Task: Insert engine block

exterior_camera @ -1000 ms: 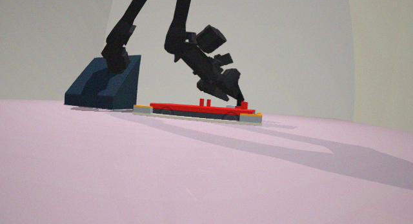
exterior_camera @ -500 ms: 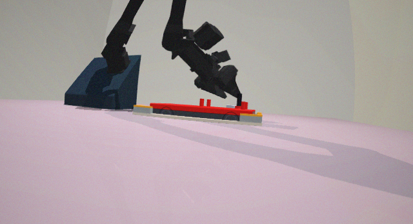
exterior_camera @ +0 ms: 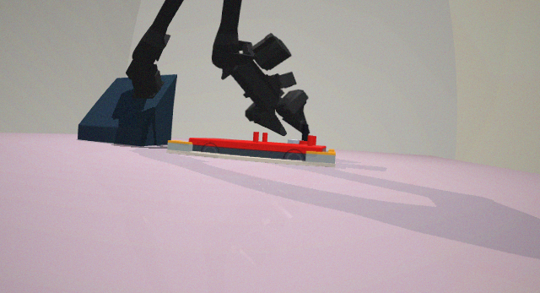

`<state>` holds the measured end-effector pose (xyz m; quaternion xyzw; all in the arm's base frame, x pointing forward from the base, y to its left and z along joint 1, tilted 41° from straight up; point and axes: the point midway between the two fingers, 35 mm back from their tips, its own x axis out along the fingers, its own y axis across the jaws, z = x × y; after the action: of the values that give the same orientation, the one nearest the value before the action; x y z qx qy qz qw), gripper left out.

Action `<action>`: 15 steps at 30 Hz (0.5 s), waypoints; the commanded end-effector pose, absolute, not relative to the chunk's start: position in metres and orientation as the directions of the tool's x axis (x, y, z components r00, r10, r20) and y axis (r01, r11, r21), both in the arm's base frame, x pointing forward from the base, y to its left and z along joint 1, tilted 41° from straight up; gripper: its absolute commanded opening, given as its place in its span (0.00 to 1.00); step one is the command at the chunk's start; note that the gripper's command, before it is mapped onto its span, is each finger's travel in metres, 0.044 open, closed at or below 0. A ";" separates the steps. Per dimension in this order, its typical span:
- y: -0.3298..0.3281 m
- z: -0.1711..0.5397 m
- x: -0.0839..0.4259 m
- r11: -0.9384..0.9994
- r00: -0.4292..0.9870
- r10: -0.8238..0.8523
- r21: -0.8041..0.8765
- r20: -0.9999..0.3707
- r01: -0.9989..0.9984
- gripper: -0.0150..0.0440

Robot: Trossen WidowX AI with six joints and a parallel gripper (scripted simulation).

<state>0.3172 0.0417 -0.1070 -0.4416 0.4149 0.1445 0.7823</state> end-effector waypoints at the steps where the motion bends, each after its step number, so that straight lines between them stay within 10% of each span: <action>1: 0.044 -0.115 0.324 0.494 0.570 -0.174 -0.572 -0.803 -0.655 1.00; 15: 0.053 -0.133 0.333 0.190 0.381 -0.301 -0.446 -0.874 -0.875 1.00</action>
<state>0.3295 0.0507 -0.1309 -0.5630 0.4888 0.2266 0.6266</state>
